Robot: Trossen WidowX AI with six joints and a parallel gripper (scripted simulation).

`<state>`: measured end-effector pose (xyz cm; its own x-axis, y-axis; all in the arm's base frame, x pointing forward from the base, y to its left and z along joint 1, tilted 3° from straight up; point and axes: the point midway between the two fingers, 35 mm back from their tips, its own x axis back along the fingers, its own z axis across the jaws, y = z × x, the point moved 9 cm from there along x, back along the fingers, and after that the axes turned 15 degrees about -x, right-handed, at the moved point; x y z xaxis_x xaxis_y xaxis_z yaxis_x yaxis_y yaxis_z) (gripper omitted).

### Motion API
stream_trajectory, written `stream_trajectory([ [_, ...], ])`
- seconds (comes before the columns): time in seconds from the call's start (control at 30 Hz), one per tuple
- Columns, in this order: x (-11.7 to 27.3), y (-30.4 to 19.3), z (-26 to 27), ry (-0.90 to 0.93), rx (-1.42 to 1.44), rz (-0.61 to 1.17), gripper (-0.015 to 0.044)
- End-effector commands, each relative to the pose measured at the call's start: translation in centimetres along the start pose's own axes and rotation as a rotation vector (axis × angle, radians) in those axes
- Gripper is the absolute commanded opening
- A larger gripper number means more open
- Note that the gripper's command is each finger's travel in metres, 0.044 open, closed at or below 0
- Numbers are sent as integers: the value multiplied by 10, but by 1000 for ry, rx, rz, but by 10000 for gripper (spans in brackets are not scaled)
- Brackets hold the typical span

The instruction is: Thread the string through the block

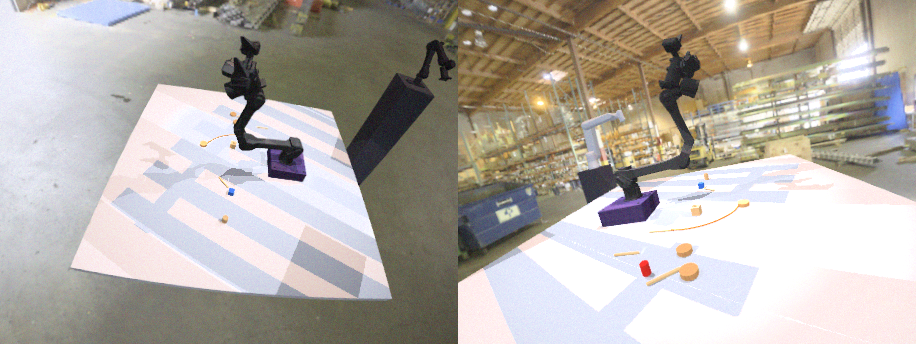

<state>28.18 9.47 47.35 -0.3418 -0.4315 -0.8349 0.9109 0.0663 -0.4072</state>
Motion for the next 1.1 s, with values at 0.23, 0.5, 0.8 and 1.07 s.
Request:
stream_trajectory([
  [0.23, -6, -46, -13, 1, -81, 158, 440],
  [0.5, -8, -137, -24, 48, -92, 457, 440],
  [0.8, 24, -241, -6, 210, -189, 816, 440],
  [1.07, 61, -292, 26, 379, -275, 1023, 440],
])
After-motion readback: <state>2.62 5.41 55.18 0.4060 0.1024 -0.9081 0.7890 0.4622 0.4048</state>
